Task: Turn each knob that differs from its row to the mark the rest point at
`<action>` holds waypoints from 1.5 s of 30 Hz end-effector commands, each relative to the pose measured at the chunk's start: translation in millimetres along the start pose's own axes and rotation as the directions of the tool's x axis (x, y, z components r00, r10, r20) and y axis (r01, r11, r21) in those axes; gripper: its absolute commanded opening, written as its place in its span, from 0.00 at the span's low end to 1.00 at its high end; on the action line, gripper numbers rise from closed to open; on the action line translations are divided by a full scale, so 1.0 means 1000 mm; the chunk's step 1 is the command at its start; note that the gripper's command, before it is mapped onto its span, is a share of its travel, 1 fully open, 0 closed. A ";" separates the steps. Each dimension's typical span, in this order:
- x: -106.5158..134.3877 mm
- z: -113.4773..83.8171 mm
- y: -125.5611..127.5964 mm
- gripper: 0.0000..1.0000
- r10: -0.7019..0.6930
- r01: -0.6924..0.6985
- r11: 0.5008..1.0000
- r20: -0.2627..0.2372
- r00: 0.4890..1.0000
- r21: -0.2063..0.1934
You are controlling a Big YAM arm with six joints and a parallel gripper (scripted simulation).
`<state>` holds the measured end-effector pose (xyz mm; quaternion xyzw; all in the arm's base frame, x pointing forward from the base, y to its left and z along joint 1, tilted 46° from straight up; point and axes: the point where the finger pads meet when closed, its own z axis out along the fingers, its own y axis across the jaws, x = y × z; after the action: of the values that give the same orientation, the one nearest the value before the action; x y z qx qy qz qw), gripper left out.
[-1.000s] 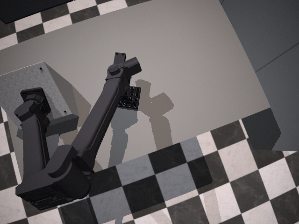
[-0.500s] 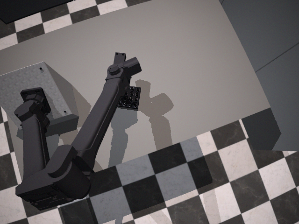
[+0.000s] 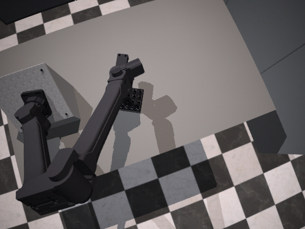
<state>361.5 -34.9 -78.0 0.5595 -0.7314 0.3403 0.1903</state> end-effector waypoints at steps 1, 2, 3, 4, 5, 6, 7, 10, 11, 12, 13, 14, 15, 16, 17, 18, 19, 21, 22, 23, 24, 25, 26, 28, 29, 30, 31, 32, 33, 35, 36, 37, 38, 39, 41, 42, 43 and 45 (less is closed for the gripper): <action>0.000 -0.007 -0.021 0.19 0.039 -0.040 0.999 0.022 0.999 0.032; 0.001 -0.007 -0.021 0.19 0.039 -0.040 0.999 0.022 0.999 0.032; 0.001 -0.007 -0.022 0.19 0.040 -0.041 0.999 0.022 0.999 0.033; 0.001 -0.007 -0.023 0.19 0.041 -0.042 0.999 0.022 0.999 0.033; 0.001 -0.007 -0.023 0.19 0.042 -0.043 0.999 0.022 0.999 0.033; 0.001 -0.007 -0.023 0.19 0.042 -0.043 0.999 0.022 0.999 0.033; 0.001 -0.007 -0.023 0.19 0.042 -0.043 0.999 0.022 0.999 0.033; 0.000 -0.008 -0.026 0.19 0.044 -0.045 0.998 0.024 0.999 0.035; 0.000 -0.007 -0.026 0.19 0.045 -0.045 0.998 0.023 0.999 0.035; 0.000 -0.007 -0.026 0.19 0.045 -0.046 0.998 0.023 0.999 0.035; 0.000 -0.008 -0.026 0.19 0.045 -0.046 0.998 0.024 0.999 0.035; -0.001 -0.008 -0.026 0.19 0.044 -0.045 0.998 0.024 0.999 0.036; -0.001 -0.008 -0.026 0.19 0.044 -0.045 0.998 0.024 0.999 0.036; -0.001 -0.008 -0.026 0.19 0.044 -0.045 0.998 0.024 0.999 0.036; -0.001 -0.008 -0.026 0.19 0.044 -0.045 0.998 0.024 0.999 0.036; -0.001 -0.008 -0.026 0.19 0.044 -0.045 0.998 0.024 0.999 0.036; -0.001 -0.008 -0.026 0.19 0.044 -0.045 0.998 0.024 0.999 0.036; -0.001 -0.008 -0.026 0.19 0.044 -0.045 0.998 0.024 0.999 0.036; -0.001 -0.008 -0.026 0.19 0.044 -0.045 0.998 0.024 0.999 0.036; -0.001 -0.008 -0.026 0.19 0.044 -0.045 0.998 0.024 0.999 0.036; -0.001 -0.008 -0.026 0.19 0.044 -0.045 0.998 0.024 0.999 0.036; -0.001 -0.008 -0.026 0.19 0.044 -0.045 0.998 0.024 0.999 0.036; -0.001 -0.008 -0.026 0.19 0.044 -0.045 0.998 0.024 0.999 0.036; -0.001 -0.008 -0.026 0.19 0.044 -0.045 0.998 0.024 0.999 0.036; -0.001 -0.008 -0.026 0.19 0.044 -0.045 0.998 0.024 0.999 0.036; -0.001 -0.008 -0.026 0.19 0.044 -0.045 0.998 0.024 0.999 0.036; -0.001 -0.008 -0.026 0.19 0.044 -0.045 0.998 0.024 0.999 0.036; -0.001 -0.008 -0.026 0.19 0.044 -0.045 0.998 0.024 0.999 0.036; -0.001 -0.008 -0.026 0.19 0.044 -0.045 0.998 0.024 0.999 0.036; -0.001 -0.008 -0.026 0.19 0.044 -0.045 0.998 0.024 0.999 0.036; -0.001 -0.008 -0.026 0.19 0.044 -0.045 0.998 0.024 0.999 0.036; -0.001 -0.008 -0.026 0.19 0.044 -0.045 0.998 0.024 0.999 0.036; -0.001 -0.008 -0.026 0.19 0.044 -0.045 0.998 0.024 0.999 0.036; -0.001 -0.008 -0.026 0.19 0.044 -0.045 0.998 0.024 0.999 0.036; -0.001 -0.008 -0.026 0.19 0.044 -0.045 0.998 0.024 0.999 0.036; -0.001 -0.008 -0.026 0.19 0.044 -0.045 0.998 0.024 0.999 0.036; -0.001 -0.008 -0.026 0.19 0.044 -0.045 0.998 0.024 0.999 0.036; -0.001 -0.008 -0.026 0.19 0.044 -0.045 0.998 0.024 0.999 0.036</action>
<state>361.5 -35.4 -77.9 0.5593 -0.7315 0.3402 0.1907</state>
